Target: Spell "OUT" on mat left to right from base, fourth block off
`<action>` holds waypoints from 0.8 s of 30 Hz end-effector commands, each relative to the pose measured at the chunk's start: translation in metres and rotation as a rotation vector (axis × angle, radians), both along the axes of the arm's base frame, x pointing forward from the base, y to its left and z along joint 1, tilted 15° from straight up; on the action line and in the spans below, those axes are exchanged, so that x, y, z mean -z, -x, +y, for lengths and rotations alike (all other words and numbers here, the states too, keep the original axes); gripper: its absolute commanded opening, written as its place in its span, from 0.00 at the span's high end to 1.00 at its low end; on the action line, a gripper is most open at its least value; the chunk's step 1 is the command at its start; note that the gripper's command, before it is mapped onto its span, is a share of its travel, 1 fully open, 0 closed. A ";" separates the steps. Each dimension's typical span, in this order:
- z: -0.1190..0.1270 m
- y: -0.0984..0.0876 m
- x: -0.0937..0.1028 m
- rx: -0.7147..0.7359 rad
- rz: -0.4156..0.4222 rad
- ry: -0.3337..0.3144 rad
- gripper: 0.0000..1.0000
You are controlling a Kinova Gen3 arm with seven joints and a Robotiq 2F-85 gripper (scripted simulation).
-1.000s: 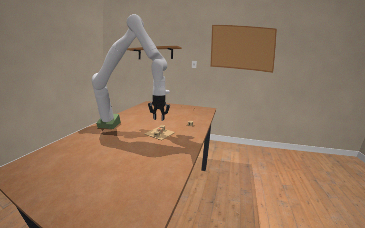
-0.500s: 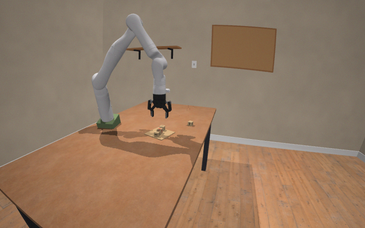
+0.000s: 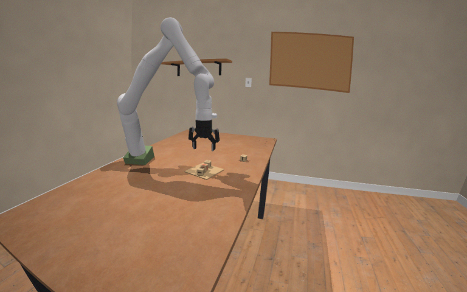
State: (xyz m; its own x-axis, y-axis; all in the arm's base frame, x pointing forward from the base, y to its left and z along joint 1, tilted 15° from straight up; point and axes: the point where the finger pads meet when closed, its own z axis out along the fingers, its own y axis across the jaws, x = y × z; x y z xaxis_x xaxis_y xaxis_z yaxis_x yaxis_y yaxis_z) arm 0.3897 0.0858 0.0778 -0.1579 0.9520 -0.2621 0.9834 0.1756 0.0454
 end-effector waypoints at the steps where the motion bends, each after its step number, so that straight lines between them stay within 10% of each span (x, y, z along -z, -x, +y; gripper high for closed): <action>1: 0.003 -0.001 -0.006 -0.003 -0.004 -0.003 0.00; 24: 0.022 0.007 -0.080 -0.003 -0.004 -0.003 0.00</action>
State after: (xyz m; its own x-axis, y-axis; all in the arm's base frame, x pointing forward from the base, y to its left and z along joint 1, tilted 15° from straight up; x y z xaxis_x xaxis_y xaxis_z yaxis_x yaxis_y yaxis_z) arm 0.3830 0.1012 0.1536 -0.1483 0.9533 -0.2630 0.9853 0.1653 0.0436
